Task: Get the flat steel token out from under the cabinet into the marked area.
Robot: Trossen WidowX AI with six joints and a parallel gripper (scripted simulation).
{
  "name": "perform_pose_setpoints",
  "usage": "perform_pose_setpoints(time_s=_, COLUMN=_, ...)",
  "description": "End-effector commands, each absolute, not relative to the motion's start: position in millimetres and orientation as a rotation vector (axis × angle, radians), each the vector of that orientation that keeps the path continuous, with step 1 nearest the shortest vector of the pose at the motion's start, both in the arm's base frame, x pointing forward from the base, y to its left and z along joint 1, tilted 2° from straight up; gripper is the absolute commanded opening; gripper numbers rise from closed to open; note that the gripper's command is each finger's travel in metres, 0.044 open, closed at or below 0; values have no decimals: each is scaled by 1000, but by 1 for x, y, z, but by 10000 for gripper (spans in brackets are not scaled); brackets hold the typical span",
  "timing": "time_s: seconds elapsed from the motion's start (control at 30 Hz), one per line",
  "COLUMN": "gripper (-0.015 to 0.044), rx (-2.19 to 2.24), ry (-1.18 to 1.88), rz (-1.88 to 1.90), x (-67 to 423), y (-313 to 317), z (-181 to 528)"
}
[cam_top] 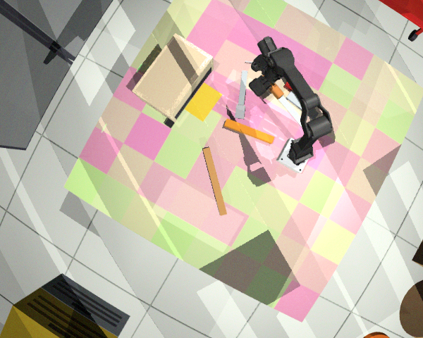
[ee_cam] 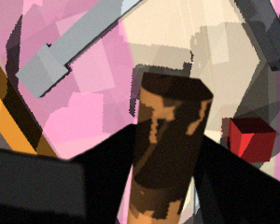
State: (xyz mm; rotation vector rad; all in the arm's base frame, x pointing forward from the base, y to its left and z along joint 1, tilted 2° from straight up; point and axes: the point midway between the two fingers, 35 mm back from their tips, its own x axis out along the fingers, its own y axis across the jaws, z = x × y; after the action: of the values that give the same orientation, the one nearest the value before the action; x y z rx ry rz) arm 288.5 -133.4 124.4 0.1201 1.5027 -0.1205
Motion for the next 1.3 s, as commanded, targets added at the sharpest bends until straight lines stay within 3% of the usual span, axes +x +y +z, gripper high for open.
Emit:
perform_pose_setpoints(time_s=0.0, gripper=0, rx=116, ry=1503, rz=-121, x=288, y=-134, z=131)
perform_pose_setpoints(time_s=1.27, gripper=0, rx=-122, ry=1504, rz=102, x=289, y=-134, z=134)
